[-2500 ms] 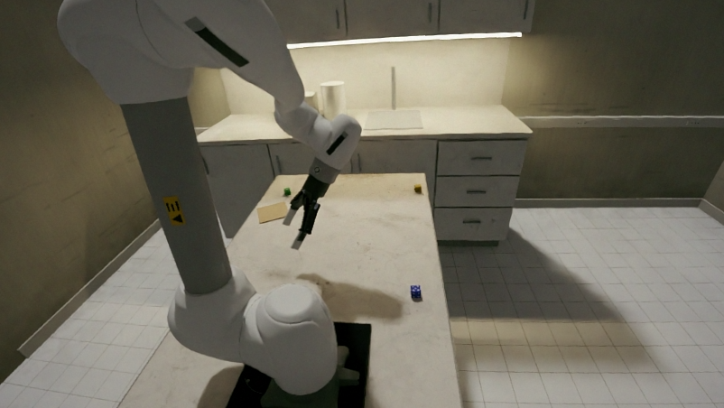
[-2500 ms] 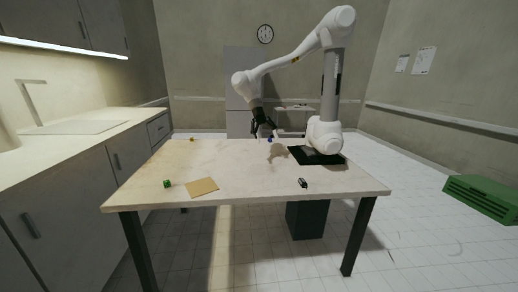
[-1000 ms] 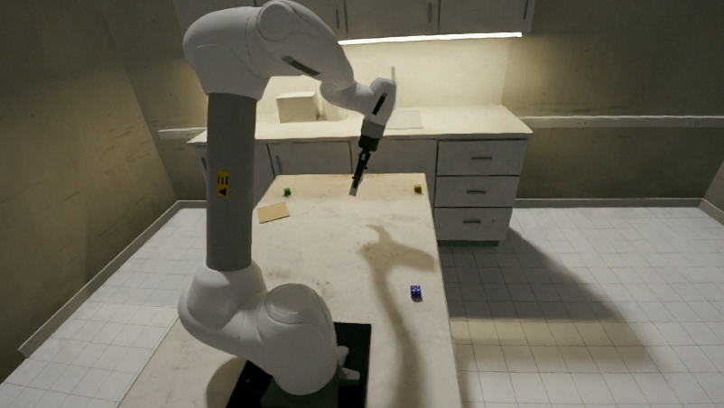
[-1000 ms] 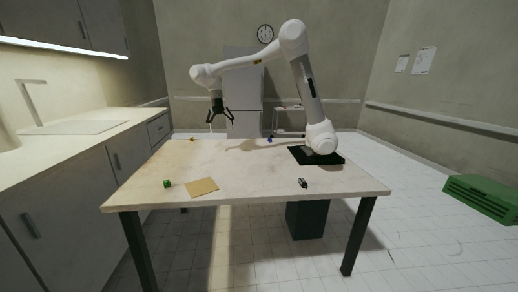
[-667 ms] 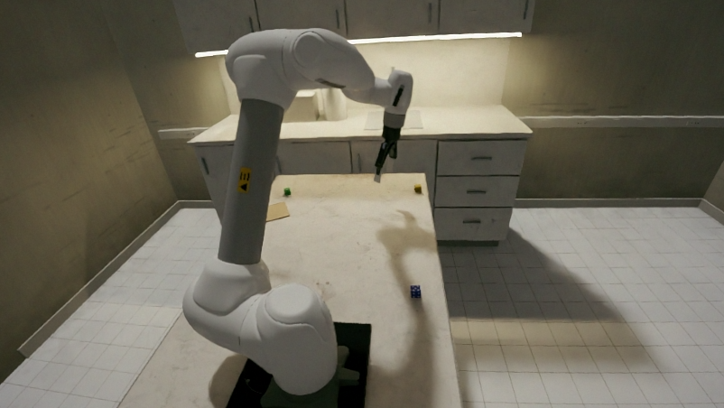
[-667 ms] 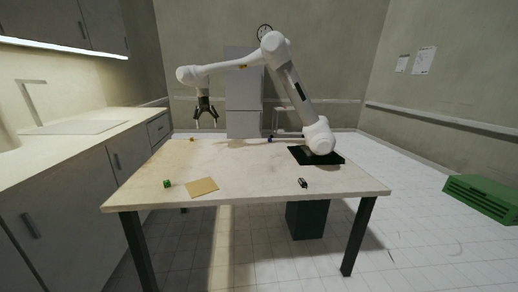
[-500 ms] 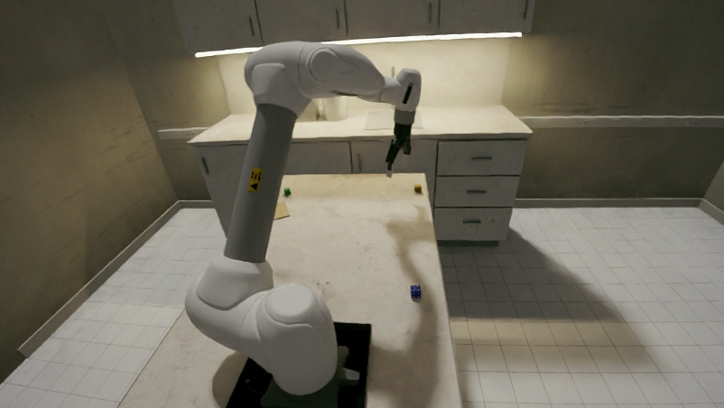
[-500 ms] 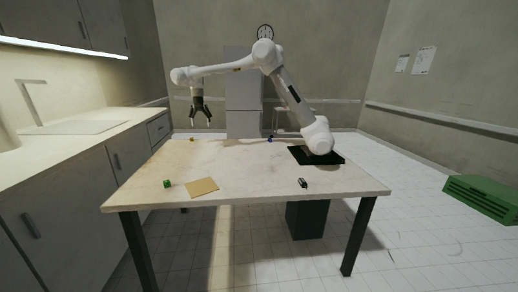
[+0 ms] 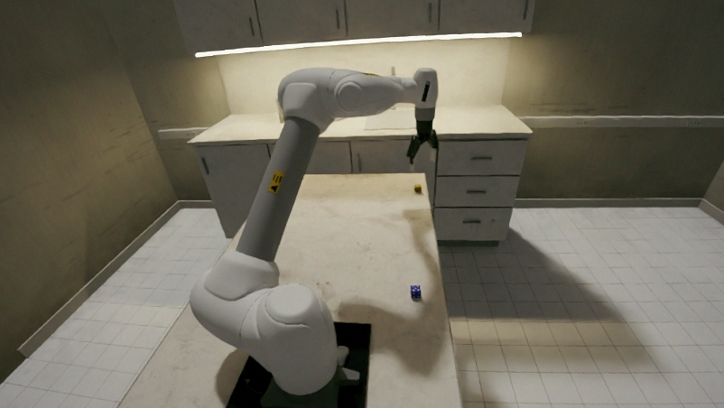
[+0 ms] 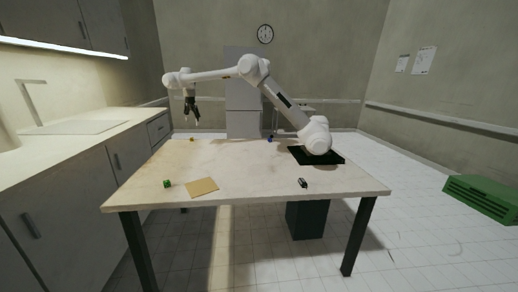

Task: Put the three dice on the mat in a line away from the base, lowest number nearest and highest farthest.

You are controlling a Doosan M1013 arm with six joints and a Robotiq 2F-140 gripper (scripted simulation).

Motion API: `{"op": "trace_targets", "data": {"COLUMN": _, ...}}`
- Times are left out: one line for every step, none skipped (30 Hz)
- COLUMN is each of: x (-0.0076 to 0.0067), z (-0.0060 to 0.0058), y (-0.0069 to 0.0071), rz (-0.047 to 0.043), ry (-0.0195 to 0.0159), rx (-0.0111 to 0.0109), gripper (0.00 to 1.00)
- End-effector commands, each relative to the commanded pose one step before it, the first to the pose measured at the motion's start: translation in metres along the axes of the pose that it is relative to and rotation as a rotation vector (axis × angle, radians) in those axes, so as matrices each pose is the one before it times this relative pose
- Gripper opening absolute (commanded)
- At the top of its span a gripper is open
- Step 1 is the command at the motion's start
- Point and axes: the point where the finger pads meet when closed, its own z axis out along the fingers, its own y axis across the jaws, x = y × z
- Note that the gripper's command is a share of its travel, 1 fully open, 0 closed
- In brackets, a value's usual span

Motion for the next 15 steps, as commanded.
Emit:
{"op": "trace_targets", "data": {"x": -0.0003, "z": -0.00205, "y": -0.00069, "rz": 0.00077, "ry": -0.00088, "rx": 0.00186, "gripper": 1.0}}
{"op": "trace_targets", "data": {"x": 0.0, "z": 0.0, "y": 0.0, "rz": 0.0, "ry": 0.0, "rx": 0.0, "gripper": 1.0}}
{"op": "trace_targets", "data": {"x": 0.0, "z": 0.0, "y": 0.0, "rz": 0.0, "ry": 0.0, "rx": 0.0, "gripper": 1.0}}
{"op": "trace_targets", "data": {"x": 0.0, "z": 0.0, "y": 0.0, "rz": 0.0, "ry": 0.0, "rx": 0.0, "gripper": 1.0}}
{"op": "trace_targets", "data": {"x": 0.0, "z": 0.0, "y": 0.0, "rz": 0.0, "ry": 0.0, "rx": 0.0, "gripper": 1.0}}
{"op": "trace_targets", "data": {"x": 0.0, "z": 0.0, "y": 0.0, "rz": 0.0, "ry": 0.0, "rx": 0.0, "gripper": 1.0}}
{"op": "trace_targets", "data": {"x": 0.0, "z": 0.0, "y": 0.0, "rz": 0.0, "ry": 0.0, "rx": 0.0, "gripper": 1.0}}
{"op": "trace_targets", "data": {"x": 0.0, "z": 0.0, "y": 0.0, "rz": 0.0, "ry": 0.0, "rx": 0.0, "gripper": 1.0}}
{"op": "trace_targets", "data": {"x": 0.0, "z": 0.0, "y": 0.0, "rz": 0.0, "ry": 0.0, "rx": 0.0, "gripper": 1.0}}
{"op": "trace_targets", "data": {"x": 0.0, "z": 0.0, "y": 0.0, "rz": 0.0, "ry": 0.0, "rx": 0.0, "gripper": 1.0}}
{"op": "trace_targets", "data": {"x": 0.0, "z": 0.00006, "y": 0.0, "rz": 0.0, "ry": 0.0, "rx": 0.0, "gripper": 1.0}}
{"op": "trace_targets", "data": {"x": 0.0, "z": 0.00036, "y": 0.0, "rz": 0.0, "ry": 0.0, "rx": -0.00001, "gripper": 1.0}}
{"op": "trace_targets", "data": {"x": -0.00001, "z": 0.0009, "y": 0.0, "rz": 0.0, "ry": 0.00001, "rx": -0.00001, "gripper": 1.0}}
{"op": "trace_targets", "data": {"x": -0.00002, "z": 0.0016, "y": 0.0, "rz": 0.0, "ry": 0.00001, "rx": -0.00002, "gripper": 1.0}}
{"op": "trace_targets", "data": {"x": -0.00002, "z": 0.00238, "y": 0.0, "rz": 0.0, "ry": 0.00001, "rx": -0.00003, "gripper": 1.0}}
